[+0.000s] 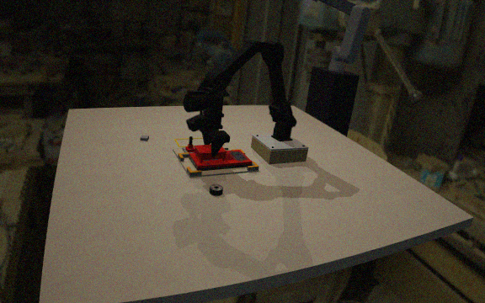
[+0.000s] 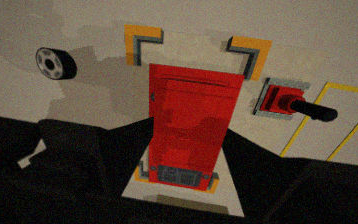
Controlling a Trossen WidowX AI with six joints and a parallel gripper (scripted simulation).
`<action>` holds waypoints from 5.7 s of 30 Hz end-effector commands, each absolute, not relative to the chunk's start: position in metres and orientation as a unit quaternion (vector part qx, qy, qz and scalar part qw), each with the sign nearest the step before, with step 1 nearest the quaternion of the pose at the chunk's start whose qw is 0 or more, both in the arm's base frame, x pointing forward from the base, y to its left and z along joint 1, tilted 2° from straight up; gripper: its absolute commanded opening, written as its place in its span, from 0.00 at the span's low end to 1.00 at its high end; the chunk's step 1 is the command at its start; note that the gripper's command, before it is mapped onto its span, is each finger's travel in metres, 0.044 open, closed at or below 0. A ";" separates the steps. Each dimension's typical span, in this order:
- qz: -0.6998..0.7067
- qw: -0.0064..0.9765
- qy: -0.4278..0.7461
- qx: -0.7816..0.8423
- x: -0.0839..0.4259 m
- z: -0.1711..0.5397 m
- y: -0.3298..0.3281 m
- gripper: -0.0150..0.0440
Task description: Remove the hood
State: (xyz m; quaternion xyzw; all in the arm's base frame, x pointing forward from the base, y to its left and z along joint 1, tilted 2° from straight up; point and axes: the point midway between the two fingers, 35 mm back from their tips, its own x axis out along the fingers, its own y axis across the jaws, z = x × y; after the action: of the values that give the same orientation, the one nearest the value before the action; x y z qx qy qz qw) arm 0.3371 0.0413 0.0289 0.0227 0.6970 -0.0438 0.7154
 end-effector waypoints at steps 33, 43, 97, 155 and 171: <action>-0.044 0.716 0.696 0.023 0.336 0.091 0.043 0.25; -0.046 0.718 0.694 0.029 0.339 0.083 0.017 0.25; -0.052 0.715 0.697 0.016 0.288 0.095 -0.165 0.25; -0.052 0.715 0.697 0.016 0.290 0.051 -0.168 0.25; -0.052 0.715 0.697 0.016 0.290 0.038 -0.168 0.25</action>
State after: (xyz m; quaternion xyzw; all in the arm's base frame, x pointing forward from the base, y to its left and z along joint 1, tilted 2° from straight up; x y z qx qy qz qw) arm 0.2916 -0.1685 0.0445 0.0175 0.6933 -0.0544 0.7184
